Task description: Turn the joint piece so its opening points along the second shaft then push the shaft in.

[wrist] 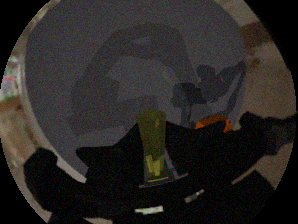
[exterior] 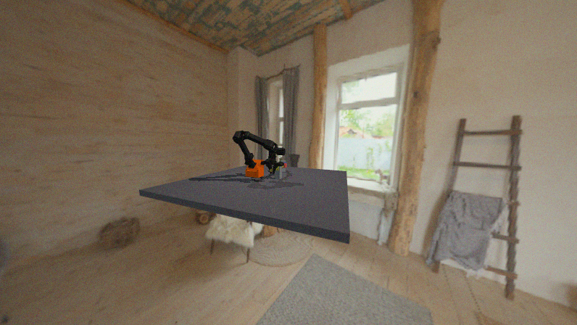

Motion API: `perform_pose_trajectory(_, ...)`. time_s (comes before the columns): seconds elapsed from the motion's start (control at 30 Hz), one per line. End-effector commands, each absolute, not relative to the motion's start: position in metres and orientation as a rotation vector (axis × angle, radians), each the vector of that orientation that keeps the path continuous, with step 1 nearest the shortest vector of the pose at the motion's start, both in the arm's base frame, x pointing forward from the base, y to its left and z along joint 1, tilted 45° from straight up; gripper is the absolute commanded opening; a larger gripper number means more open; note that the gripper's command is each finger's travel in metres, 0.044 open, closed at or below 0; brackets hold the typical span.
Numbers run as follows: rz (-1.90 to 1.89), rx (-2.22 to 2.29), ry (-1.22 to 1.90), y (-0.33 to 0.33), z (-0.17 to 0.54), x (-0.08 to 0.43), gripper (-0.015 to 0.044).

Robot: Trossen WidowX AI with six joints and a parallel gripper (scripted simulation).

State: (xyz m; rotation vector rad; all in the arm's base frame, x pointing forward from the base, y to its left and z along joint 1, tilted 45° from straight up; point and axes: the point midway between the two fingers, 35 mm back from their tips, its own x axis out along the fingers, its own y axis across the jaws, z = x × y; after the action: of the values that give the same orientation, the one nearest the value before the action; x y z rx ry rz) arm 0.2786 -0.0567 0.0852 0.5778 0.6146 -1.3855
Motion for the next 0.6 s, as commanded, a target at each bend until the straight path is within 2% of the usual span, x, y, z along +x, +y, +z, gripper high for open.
perform_pose_trajectory(0.0, -1.385, 0.579, 0.614, -0.0567, 0.0856, 0.2788, 0.0000)
perform_pose_trajectory(0.2, -1.385, 0.579, 0.614, -0.0567, 0.0856, 0.2788, 0.0000)
perform_pose_trajectory(0.3, -1.385, 0.579, 0.614, -0.0567, 0.0856, 0.2788, 0.0067)
perform_pose_trajectory(0.47, -1.385, 0.579, 0.614, -0.0567, 0.0856, 0.2788, 0.0067)
perform_pose_trajectory(0.57, -1.385, 0.579, 0.614, -0.0567, 0.0856, 0.2788, 0.0146)
